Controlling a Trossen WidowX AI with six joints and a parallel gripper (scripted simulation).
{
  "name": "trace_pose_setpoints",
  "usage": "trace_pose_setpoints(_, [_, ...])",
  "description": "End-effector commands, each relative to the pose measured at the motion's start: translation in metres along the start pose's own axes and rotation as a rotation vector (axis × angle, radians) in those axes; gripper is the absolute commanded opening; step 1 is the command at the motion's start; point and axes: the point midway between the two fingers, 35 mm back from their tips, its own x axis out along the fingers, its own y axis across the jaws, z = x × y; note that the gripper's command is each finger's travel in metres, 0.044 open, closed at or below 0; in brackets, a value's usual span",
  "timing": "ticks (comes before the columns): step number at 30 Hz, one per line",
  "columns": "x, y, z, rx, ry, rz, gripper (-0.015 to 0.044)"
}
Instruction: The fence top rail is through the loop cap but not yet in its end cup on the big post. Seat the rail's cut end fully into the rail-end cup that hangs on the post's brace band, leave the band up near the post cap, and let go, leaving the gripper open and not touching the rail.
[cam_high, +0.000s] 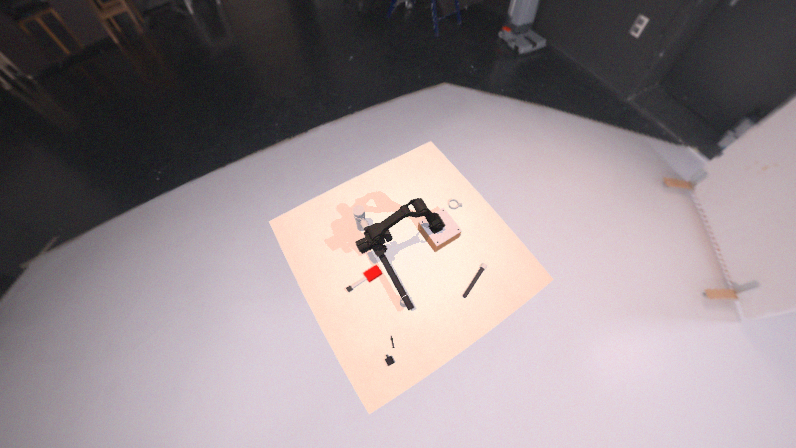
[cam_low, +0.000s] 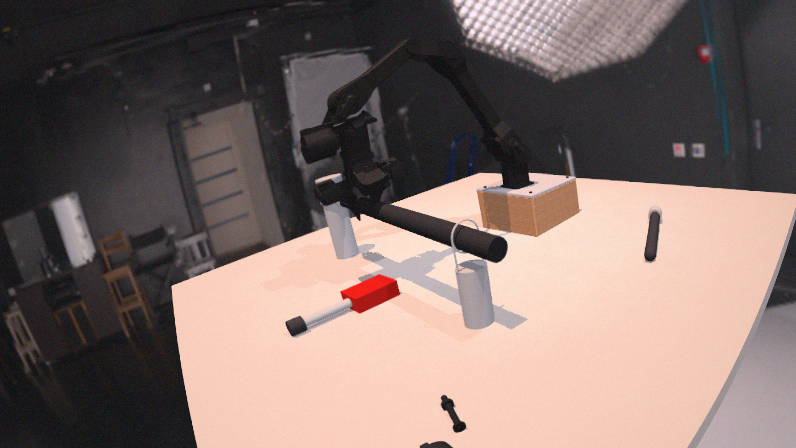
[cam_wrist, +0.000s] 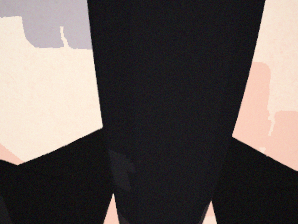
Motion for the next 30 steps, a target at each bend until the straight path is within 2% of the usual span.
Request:
trace_pose_setpoints(1, [-0.001, 0.000, 0.001, 0.000, 0.001, -0.001, 0.0263])
trace_pose_setpoints(8, [-0.029, 0.000, 0.017, 0.000, -0.002, -0.001, 0.0440])
trace_pose_setpoints(12, [-0.048, 0.003, 0.029, 0.000, -0.003, 0.000, 0.0440])
trace_pose_setpoints(17, [-0.046, 0.002, 0.027, -0.008, -0.001, -0.003, 0.0440])
trace_pose_setpoints(24, [-0.092, 0.007, 0.027, -0.008, -0.002, -0.003, 0.0440])
trace_pose_setpoints(30, [-0.093, 0.007, 0.027, -0.008, -0.002, -0.003, 0.0440])
